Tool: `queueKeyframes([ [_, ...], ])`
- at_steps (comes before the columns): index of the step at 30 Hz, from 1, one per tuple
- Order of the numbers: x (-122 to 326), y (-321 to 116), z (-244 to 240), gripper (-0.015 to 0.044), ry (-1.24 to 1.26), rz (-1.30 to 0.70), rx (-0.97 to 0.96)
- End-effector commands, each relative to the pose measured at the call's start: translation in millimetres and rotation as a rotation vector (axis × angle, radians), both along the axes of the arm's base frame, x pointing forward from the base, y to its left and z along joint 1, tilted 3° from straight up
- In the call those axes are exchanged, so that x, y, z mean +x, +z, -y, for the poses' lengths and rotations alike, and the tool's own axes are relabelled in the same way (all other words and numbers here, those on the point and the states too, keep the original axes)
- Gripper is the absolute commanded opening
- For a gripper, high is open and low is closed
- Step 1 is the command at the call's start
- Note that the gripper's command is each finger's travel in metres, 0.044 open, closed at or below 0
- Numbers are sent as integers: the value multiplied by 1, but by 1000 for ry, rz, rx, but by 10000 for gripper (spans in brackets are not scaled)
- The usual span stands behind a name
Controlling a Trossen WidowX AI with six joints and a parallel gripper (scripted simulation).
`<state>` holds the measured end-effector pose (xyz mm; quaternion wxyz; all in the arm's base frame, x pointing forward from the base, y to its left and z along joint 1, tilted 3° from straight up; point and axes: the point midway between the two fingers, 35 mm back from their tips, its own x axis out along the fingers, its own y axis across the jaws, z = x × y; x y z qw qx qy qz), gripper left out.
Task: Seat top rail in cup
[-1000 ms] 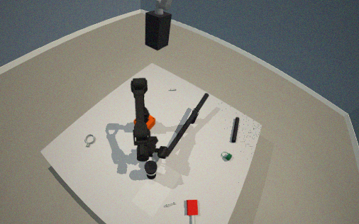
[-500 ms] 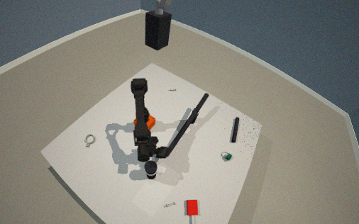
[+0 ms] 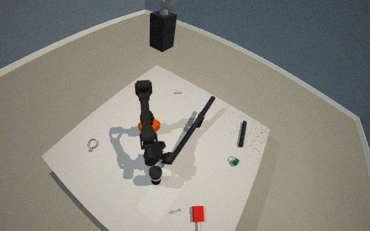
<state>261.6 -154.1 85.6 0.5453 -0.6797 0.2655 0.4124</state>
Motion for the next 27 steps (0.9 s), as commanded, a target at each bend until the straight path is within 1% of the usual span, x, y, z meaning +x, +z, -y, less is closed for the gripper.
queueKeyframes([
  [1, 2, 0, 0, 0, -36, 0, -5],
  [27, 21, 1, -3, 0, -239, 14, 6],
])
